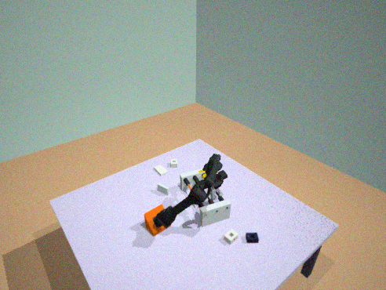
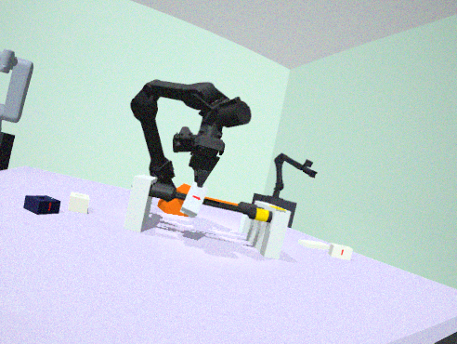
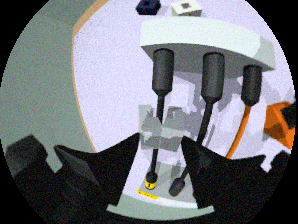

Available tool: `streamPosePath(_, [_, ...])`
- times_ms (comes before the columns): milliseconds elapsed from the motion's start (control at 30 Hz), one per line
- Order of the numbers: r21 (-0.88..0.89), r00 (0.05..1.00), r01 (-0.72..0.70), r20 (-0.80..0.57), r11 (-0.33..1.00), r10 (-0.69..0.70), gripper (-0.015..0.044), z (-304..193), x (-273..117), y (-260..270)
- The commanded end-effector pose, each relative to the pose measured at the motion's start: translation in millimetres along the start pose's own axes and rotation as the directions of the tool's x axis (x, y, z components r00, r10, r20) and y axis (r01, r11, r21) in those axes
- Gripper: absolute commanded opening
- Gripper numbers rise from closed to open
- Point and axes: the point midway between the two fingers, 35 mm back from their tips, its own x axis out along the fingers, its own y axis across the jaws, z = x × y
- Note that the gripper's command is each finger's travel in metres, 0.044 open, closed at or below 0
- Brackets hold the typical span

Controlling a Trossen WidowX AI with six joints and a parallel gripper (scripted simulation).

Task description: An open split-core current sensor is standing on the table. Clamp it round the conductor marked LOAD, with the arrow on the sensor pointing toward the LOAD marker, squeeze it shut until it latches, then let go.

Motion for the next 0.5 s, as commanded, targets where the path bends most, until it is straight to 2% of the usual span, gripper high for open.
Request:
streamPosePath(0, [0.000,1.000,-0.001,-0.001,1.000,0.001,0.0000,-0.4,-0.7,-0.1])
streamPosePath(467, [-0.001,1.000,0.016,-0.001,1.000,-0.016,0.0000,-0.6,-0.3,1.5])
